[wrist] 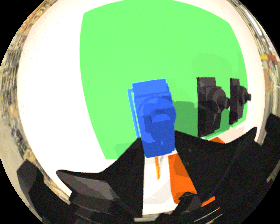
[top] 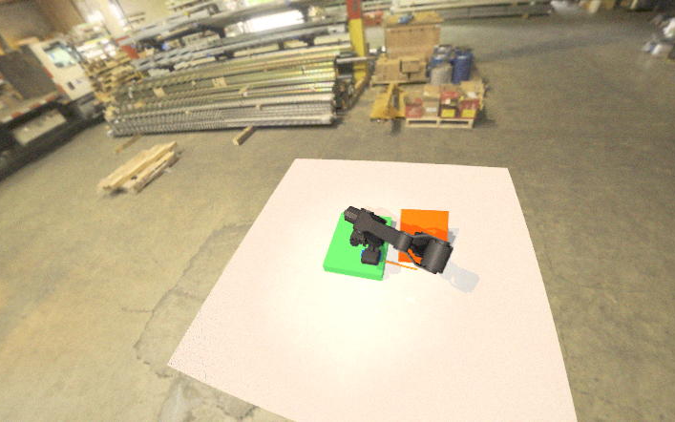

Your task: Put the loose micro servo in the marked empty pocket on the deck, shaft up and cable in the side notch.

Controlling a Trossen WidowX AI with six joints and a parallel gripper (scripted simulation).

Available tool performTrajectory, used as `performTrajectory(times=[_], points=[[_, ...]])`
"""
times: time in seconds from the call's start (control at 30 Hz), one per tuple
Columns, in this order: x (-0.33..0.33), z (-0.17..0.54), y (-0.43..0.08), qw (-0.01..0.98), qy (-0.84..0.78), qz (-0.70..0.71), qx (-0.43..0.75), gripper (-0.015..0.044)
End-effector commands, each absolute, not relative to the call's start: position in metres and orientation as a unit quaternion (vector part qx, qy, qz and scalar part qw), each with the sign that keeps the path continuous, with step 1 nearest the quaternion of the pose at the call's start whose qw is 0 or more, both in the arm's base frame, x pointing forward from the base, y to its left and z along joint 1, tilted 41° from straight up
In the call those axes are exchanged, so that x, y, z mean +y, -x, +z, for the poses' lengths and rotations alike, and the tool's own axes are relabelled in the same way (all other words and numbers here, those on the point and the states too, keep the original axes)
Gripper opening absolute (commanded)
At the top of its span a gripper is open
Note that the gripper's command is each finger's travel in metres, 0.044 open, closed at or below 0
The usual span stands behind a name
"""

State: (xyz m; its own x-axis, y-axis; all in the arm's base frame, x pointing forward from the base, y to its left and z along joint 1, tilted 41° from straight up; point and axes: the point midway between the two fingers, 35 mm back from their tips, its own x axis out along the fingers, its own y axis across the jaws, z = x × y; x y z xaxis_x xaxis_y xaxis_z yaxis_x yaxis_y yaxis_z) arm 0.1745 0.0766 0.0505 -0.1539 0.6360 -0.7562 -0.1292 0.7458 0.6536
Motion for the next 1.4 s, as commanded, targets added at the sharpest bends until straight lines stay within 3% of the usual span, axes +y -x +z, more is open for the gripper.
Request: performTrajectory(times=[0.0,0.53,0.77,1.27,1.37], points=[[0.079,0.048,-0.175,0.625,-0.185,0.307,0.694,0.0000],[0.088,0.039,-0.173,0.625,-0.185,0.307,0.694,0.0000],[0.085,0.040,-0.172,0.625,-0.185,0.307,0.694,0.0184],[0.063,0.066,-0.178,0.625,-0.185,0.306,0.694,0.0188],[0.064,0.068,-0.187,0.626,-0.187,0.306,0.693,0.0266]])
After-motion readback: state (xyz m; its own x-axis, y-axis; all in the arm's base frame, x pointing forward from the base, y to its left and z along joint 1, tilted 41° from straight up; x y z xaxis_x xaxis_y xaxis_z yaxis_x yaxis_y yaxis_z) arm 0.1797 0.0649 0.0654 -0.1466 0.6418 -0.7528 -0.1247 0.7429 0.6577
